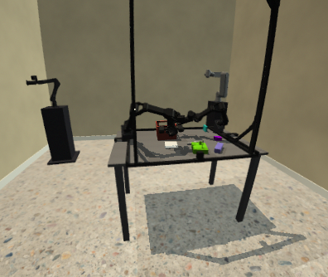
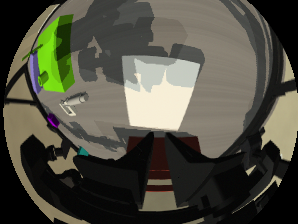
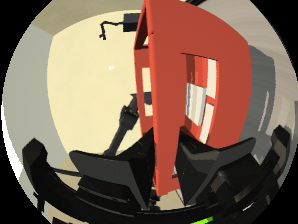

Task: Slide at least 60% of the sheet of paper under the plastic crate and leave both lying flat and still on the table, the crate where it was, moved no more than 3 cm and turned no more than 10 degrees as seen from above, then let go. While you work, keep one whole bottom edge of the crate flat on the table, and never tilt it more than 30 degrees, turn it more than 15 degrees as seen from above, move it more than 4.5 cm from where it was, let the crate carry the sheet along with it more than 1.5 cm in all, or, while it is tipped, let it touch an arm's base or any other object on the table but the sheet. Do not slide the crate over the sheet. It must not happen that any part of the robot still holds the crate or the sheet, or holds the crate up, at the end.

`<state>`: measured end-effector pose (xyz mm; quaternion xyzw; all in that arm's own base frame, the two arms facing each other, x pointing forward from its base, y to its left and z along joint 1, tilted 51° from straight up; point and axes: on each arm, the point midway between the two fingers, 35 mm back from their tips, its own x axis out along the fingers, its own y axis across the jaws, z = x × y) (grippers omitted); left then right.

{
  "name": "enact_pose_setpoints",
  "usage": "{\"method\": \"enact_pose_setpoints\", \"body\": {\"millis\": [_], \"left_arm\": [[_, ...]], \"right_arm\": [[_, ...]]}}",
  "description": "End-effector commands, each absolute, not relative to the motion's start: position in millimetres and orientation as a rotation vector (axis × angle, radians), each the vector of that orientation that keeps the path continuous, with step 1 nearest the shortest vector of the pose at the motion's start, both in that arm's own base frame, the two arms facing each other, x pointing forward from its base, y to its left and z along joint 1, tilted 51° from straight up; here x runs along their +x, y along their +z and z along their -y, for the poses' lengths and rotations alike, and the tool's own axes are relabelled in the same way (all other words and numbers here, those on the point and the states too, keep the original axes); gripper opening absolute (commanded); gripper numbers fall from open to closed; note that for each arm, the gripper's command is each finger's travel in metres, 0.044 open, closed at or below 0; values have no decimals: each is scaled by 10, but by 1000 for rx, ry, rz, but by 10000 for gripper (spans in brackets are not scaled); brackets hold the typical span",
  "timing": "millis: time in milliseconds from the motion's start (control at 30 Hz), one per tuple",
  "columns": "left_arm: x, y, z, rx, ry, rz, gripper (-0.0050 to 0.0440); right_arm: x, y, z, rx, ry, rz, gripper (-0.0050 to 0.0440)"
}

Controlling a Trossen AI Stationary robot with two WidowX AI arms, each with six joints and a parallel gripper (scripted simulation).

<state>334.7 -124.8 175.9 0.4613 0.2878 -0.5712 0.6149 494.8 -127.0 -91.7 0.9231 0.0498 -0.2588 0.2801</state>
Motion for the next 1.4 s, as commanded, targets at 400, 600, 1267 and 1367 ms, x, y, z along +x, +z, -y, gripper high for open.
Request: {"method": "enact_pose_setpoints", "body": {"millis": [400,600,1267,1367], "left_arm": [[3344,1755,1241,1070,-1316,-666,60],[3344,1755,1241,1070,-1316,-666,60],[3344,1755,1241,1070,-1316,-666,60],[3344,1755,1241,1070,-1316,-666,60]], "right_arm": [[5009,-643,1625,2465,-642,-7,0],[5009,-631,1639,2465,-642,-7,0],[5009,-616,1658,2465,-642,-7,0],[5009,-616,1658,2465,-642,-7,0]]}}
